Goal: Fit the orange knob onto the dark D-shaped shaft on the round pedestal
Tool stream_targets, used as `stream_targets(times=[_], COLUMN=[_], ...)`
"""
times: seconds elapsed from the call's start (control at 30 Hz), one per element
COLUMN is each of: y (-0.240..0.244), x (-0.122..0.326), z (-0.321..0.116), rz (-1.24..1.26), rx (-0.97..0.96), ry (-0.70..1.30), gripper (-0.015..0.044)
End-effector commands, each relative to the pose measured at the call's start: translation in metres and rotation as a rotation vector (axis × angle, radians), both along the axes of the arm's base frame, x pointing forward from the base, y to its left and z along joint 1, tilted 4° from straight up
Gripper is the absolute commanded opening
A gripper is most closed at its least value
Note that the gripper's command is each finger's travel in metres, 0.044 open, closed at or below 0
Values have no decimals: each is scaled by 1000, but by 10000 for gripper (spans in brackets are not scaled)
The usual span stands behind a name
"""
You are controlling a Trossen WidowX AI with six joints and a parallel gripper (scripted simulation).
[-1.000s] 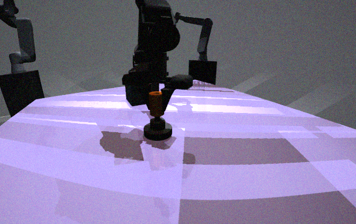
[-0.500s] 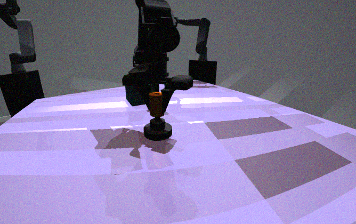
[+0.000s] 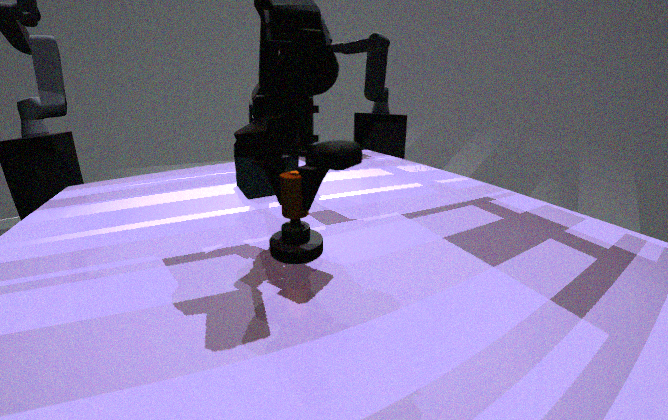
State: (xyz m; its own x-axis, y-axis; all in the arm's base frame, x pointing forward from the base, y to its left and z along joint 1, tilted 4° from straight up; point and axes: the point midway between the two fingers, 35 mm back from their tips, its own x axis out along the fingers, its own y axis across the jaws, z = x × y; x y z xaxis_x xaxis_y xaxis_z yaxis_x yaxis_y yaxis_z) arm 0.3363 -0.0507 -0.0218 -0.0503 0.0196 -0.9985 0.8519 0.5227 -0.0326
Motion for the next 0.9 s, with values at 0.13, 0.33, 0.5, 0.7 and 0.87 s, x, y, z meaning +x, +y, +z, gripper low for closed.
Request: stream_targets(times=[0.13, 0.33, 0.5, 0.7, 0.87], y=[0, 0, 0, 0, 0], x=[0, 0, -3, -3, -3], z=[-1, -2, -1, -3, -3], rz=[-41, -41, -41, -41, -41], rx=[-3, -3, -3, -3, -3], ry=[-3, -3, -3, -3, -3], gripper=[0, 0, 0, 0, 0])
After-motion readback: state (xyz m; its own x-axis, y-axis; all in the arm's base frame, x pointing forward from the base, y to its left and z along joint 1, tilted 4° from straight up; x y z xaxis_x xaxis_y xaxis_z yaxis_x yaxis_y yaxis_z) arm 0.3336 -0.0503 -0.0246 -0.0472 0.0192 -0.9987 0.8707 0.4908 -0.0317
